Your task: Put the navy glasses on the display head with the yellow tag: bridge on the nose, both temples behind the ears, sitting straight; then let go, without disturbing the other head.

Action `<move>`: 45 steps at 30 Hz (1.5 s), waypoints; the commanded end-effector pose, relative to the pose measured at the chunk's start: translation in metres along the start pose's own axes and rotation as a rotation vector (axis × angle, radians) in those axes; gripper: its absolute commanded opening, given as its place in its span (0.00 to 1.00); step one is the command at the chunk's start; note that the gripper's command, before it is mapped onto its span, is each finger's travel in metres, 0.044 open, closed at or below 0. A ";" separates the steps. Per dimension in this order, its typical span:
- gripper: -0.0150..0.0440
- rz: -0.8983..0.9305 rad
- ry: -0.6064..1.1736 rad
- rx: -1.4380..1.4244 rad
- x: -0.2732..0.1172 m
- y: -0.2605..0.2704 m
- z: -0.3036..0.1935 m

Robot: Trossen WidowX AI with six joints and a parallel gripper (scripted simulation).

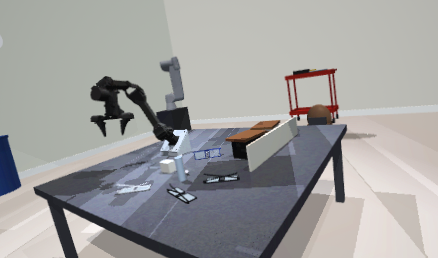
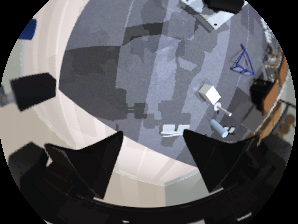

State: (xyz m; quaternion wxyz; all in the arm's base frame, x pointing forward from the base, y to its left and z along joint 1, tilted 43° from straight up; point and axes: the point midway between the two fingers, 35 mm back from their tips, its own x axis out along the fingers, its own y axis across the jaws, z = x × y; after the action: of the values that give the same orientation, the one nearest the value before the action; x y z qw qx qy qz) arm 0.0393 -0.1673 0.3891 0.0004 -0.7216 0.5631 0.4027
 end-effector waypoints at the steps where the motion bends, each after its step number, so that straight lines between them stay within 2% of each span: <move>1: 0.98 0.000 0.000 0.000 0.000 0.000 0.000; 8: 1.00 0.000 0.000 0.000 0.000 0.000 0.000; 11: 0.87 -0.023 -0.016 -0.191 0.011 -0.011 -0.003; 21: 0.42 -0.184 -0.022 -1.499 0.066 -0.097 -0.006; 25: 0.25 -0.219 0.000 -1.816 0.075 -0.120 -0.003; 45: 0.25 -0.316 0.202 -3.318 0.097 -0.220 0.036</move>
State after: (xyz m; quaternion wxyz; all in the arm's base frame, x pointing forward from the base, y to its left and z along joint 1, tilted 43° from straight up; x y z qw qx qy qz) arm 0.1732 -0.1729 0.2612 -0.6584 -0.3024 -0.2723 0.6332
